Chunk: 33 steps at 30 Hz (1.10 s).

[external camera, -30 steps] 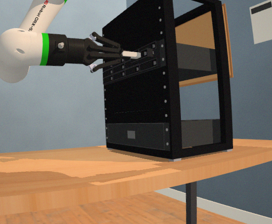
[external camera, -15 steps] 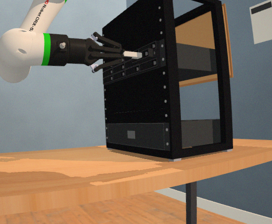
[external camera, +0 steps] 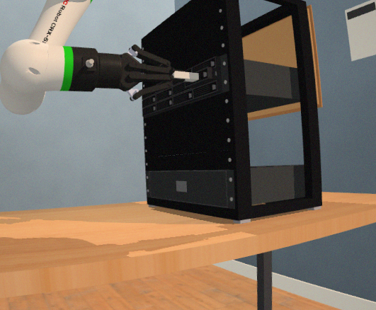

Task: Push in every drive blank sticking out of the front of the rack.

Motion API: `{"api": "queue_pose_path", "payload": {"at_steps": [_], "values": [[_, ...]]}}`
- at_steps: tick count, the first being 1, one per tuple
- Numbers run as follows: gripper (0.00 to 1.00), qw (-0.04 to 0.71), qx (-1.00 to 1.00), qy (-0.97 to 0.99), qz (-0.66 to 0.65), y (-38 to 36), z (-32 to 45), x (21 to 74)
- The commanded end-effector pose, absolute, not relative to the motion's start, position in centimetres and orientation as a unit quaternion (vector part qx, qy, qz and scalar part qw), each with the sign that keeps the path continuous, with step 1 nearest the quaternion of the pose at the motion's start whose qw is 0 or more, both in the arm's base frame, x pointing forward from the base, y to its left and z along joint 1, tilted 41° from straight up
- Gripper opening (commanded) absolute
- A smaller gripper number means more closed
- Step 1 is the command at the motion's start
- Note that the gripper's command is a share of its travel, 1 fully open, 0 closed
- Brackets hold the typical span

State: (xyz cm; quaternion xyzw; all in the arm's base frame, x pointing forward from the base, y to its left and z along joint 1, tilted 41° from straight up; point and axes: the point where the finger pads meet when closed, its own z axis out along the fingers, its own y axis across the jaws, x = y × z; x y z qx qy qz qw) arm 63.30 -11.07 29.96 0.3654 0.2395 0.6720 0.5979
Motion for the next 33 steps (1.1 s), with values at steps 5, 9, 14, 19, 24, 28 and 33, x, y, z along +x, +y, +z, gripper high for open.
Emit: {"api": "queue_pose_path", "payload": {"at_steps": [5, 9, 14, 19, 24, 28, 33], "values": [[0.1, 0.598, 0.365, 0.239, 0.672, -11.15, 30.27, 63.59], [0.1, 0.598, 0.365, 0.239, 0.672, -11.21, 30.6, 64.02], [0.1, 0.598, 0.365, 0.239, 0.672, -11.22, 30.63, 64.05], [0.1, 0.598, 0.365, 0.239, 0.672, -11.22, 30.65, 64.07], [0.1, 0.598, 0.365, 0.239, 0.672, -11.24, 30.74, 64.19], [0.1, 0.598, 0.365, 0.239, 0.672, -11.25, 30.82, 64.29], [0.1, 0.598, 0.365, 0.239, 0.672, -11.25, 30.82, 64.29]]}}
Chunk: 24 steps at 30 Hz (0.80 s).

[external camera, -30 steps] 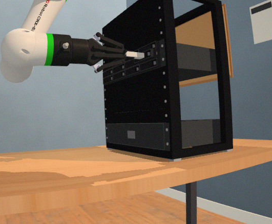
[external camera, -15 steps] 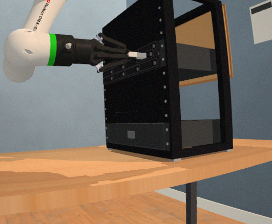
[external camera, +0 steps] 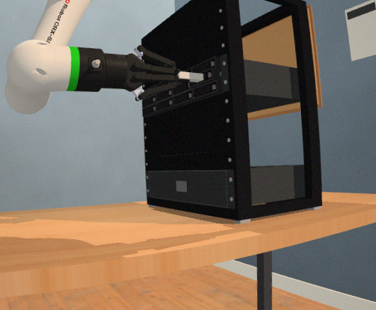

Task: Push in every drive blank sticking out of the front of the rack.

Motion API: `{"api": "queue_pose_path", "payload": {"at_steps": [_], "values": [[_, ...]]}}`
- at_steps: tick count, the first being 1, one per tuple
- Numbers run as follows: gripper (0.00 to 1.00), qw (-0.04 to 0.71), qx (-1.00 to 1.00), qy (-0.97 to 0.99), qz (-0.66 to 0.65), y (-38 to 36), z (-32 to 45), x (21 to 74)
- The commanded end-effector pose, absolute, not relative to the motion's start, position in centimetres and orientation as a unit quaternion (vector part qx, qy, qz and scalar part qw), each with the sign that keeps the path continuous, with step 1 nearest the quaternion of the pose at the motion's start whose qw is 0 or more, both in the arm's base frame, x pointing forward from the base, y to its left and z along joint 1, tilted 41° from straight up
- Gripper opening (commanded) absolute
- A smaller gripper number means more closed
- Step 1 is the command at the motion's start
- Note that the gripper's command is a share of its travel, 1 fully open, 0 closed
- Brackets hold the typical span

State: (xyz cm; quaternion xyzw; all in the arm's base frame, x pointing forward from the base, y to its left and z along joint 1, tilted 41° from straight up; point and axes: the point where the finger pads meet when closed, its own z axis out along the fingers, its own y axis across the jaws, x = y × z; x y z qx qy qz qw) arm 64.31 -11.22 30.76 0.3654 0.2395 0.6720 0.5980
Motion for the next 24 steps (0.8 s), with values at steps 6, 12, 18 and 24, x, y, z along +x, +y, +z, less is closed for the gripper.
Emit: {"api": "queue_pose_path", "payload": {"at_steps": [6, 12, 18, 24], "values": [[0.1, 0.598, 0.365, 0.239, 0.672, -11.26, 30.85, 64.33], [0.1, 0.598, 0.365, 0.239, 0.672, -11.29, 31.0, 64.52], [0.1, 0.598, 0.365, 0.239, 0.672, -11.29, 31.0, 64.52], [0.1, 0.598, 0.365, 0.239, 0.672, -11.3, 31.07, 64.61]]}}
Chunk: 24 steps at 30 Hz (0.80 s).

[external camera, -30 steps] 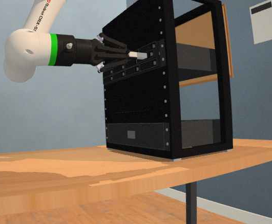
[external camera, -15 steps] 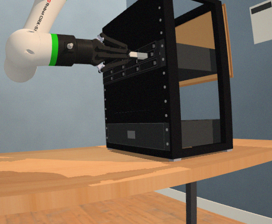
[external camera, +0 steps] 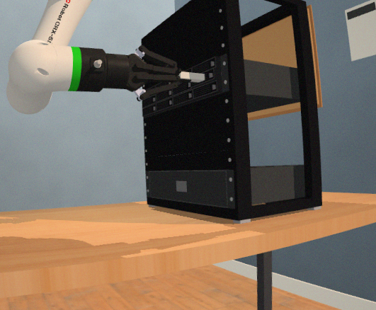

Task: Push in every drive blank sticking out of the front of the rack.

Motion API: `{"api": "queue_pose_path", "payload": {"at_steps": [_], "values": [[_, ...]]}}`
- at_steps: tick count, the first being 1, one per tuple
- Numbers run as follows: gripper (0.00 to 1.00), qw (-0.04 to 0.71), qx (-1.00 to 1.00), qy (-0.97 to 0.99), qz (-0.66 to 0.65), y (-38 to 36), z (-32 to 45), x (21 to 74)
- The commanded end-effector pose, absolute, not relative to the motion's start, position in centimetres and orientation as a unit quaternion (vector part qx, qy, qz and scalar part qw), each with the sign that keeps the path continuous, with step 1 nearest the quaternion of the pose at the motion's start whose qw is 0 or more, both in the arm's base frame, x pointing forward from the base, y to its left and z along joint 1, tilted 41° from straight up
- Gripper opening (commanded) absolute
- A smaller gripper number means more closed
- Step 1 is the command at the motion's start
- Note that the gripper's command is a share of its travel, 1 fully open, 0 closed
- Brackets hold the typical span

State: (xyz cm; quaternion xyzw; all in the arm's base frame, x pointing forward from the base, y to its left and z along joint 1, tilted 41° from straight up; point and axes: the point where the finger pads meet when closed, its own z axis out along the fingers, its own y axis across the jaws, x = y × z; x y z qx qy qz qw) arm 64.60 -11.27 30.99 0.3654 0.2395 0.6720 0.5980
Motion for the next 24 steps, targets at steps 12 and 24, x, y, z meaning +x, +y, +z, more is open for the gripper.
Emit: {"api": "queue_pose_path", "payload": {"at_steps": [12, 24], "values": [[0.1, 0.598, 0.365, 0.239, 0.672, -11.32, 31.19, 64.76], [0.1, 0.598, 0.365, 0.239, 0.672, -11.36, 31.37, 64.99]]}}
